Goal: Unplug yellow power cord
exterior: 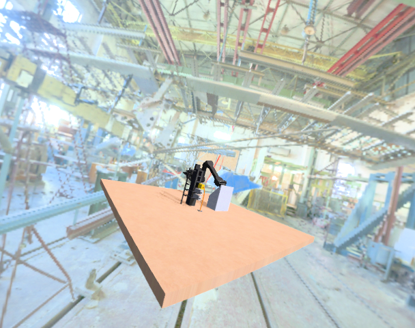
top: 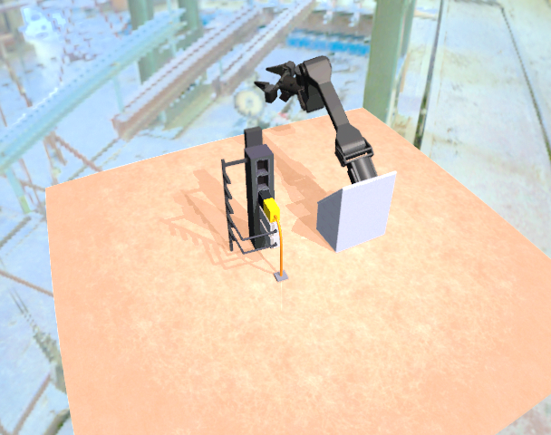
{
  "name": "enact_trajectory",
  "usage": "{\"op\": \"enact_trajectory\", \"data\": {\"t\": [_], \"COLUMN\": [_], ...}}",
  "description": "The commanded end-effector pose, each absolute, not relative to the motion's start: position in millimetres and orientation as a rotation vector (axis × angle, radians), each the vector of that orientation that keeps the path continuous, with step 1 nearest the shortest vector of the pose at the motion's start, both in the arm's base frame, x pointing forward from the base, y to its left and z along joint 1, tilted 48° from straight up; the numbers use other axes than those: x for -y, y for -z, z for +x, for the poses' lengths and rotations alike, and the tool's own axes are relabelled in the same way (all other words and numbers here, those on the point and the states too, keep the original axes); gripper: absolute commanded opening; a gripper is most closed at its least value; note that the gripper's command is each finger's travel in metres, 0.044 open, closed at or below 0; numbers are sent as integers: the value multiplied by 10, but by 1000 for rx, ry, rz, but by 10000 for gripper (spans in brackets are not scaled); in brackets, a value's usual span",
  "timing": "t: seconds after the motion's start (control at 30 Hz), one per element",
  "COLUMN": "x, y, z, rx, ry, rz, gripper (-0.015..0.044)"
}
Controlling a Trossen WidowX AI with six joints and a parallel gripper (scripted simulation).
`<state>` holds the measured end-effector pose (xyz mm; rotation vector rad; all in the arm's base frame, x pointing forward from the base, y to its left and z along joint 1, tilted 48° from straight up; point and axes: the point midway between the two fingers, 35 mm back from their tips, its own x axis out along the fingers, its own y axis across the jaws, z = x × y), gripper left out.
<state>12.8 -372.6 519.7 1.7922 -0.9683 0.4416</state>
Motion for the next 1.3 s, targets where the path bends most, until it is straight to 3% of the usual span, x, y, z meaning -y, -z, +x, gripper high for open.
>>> {"op": "enact_trajectory", "data": {"t": [0.0,0.27,0.8,1.27], "x": [3729,3954,4253,3750], "y": [-5196,-5122,-4571,-3749], "z": [133,539,2078,3645], "rx": [969,977,906,805], "ry": [-444,-638,-1030,-1018], "rz": [1796,2090,2967,3767], "gripper": [374,164,160,160]}}
